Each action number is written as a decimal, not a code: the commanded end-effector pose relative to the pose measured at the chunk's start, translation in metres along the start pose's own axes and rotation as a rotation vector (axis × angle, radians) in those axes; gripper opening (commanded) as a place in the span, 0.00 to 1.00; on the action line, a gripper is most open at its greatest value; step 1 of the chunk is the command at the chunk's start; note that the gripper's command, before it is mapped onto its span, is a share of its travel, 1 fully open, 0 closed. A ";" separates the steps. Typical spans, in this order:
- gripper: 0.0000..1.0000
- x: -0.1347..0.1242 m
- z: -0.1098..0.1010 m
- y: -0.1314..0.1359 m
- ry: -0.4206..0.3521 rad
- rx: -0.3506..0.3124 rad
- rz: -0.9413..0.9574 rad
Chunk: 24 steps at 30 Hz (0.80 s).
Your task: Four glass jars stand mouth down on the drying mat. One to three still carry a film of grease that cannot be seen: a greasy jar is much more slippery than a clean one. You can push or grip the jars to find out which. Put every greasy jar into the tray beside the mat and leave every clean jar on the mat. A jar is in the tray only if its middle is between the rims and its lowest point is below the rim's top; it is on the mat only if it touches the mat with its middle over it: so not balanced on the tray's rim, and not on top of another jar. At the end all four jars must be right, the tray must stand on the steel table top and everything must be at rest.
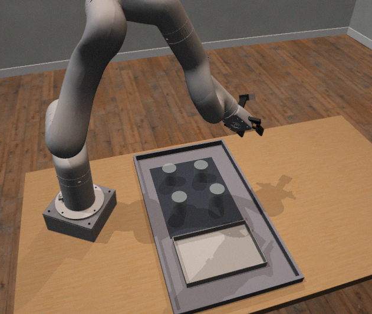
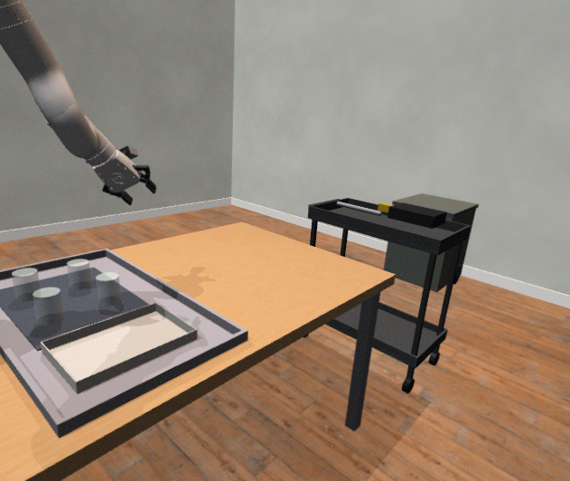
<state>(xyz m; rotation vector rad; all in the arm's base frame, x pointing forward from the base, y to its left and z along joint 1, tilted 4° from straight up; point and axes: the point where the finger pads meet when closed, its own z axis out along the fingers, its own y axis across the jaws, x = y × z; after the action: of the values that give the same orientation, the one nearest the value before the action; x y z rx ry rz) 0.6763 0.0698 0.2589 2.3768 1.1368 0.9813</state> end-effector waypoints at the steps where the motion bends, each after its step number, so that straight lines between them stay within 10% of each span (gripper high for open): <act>1: 1.00 -0.007 -0.006 -0.007 -0.053 0.009 0.039; 24: 1.00 -0.063 -0.044 -0.076 -0.243 0.156 0.336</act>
<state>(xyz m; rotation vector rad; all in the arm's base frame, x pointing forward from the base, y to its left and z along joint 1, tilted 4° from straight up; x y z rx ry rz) 0.5967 0.0691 0.2276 2.7077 0.8582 0.8071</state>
